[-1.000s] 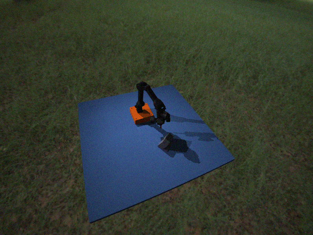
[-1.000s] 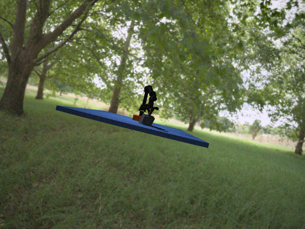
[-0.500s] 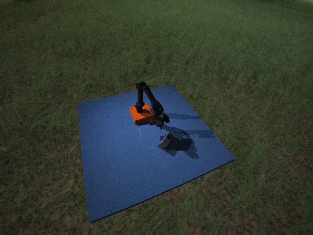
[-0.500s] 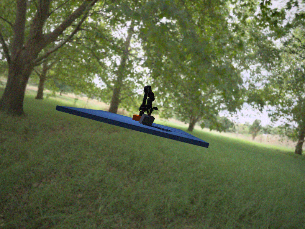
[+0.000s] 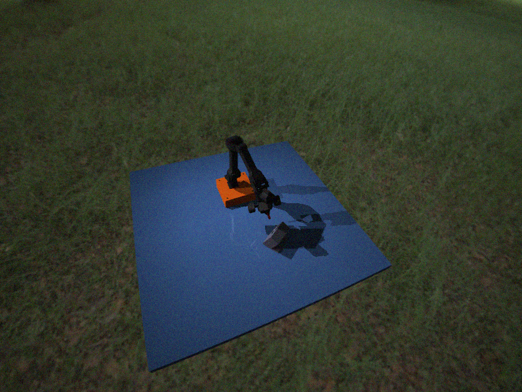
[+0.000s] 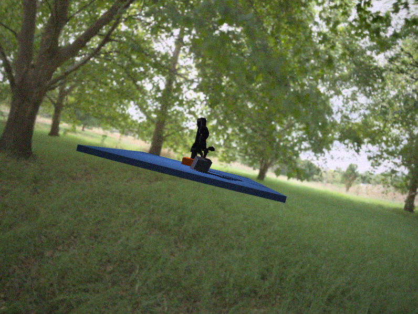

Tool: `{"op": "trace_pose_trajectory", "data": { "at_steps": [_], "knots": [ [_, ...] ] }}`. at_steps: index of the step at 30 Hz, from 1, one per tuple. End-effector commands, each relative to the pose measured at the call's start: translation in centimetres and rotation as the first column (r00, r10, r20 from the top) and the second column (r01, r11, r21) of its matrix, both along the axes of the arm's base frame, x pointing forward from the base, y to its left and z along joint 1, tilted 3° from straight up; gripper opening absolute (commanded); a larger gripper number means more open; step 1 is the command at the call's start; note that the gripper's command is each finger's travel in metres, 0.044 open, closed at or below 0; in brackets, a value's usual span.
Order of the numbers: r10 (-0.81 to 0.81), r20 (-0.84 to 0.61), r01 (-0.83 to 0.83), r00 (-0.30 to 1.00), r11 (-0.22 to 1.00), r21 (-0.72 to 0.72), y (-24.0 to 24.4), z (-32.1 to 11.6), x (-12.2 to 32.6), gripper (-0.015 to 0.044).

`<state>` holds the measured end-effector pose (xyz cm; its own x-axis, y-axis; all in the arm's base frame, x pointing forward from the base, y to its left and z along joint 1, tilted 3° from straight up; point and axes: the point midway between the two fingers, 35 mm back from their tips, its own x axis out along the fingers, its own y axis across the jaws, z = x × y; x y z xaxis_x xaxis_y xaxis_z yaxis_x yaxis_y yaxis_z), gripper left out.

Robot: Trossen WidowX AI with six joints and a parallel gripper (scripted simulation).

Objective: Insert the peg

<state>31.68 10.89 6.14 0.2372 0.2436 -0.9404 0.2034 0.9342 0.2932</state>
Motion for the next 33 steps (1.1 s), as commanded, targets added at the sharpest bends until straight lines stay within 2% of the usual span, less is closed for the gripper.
{"op": "trace_pose_trajectory", "data": {
  "at_steps": [1, 33],
  "knots": [
    [0.025, 0.021, -0.025, 0.999, 1.000, 0.018, -0.3, -0.4, 0.0, 0.0000],
    [0.166, 0.249, -0.189, 0.954, 0.979, 0.072, -2.5, -1.1, 1.5, 0.0000]
  ]
}}
